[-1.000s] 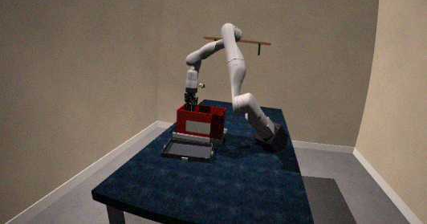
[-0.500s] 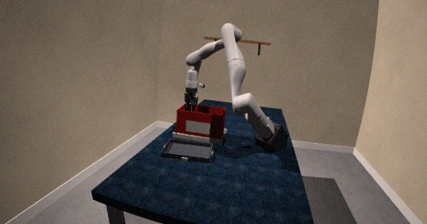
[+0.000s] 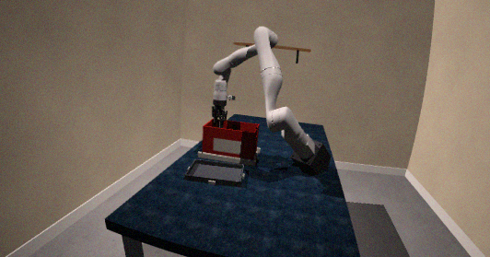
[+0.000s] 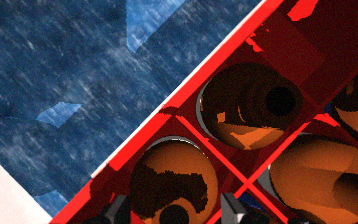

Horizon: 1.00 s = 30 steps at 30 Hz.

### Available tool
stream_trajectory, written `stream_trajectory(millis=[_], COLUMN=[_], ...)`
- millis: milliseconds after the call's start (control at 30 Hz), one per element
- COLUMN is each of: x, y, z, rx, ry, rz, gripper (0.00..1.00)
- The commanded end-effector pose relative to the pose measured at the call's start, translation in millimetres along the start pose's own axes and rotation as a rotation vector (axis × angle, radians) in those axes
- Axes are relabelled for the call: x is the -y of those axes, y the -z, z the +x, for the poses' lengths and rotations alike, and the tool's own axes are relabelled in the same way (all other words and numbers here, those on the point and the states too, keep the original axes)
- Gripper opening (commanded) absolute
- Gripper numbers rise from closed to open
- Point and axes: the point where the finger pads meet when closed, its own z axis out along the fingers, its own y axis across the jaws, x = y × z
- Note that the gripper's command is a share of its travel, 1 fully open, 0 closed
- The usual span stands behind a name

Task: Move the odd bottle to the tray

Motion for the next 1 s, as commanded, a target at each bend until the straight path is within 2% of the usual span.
stream_trajectory(millis=[0, 267, 333, 733, 967], x=[1.5, 1.4, 1.4, 1.1, 1.1], y=[5.8, 28.6, 28.6, 68.7, 78.9], z=[0.6, 0.6, 0.6, 0.6, 0.6], rx=[-0.001, -0.001, -0.001, -0.001, -0.001], ry=[-0.002, -0.002, -0.002, -0.002, -0.002], rz=[0.006, 0.006, 0.006, 0.006, 0.006], gripper=[0.64, 0.64, 0.64, 0.64, 0.64])
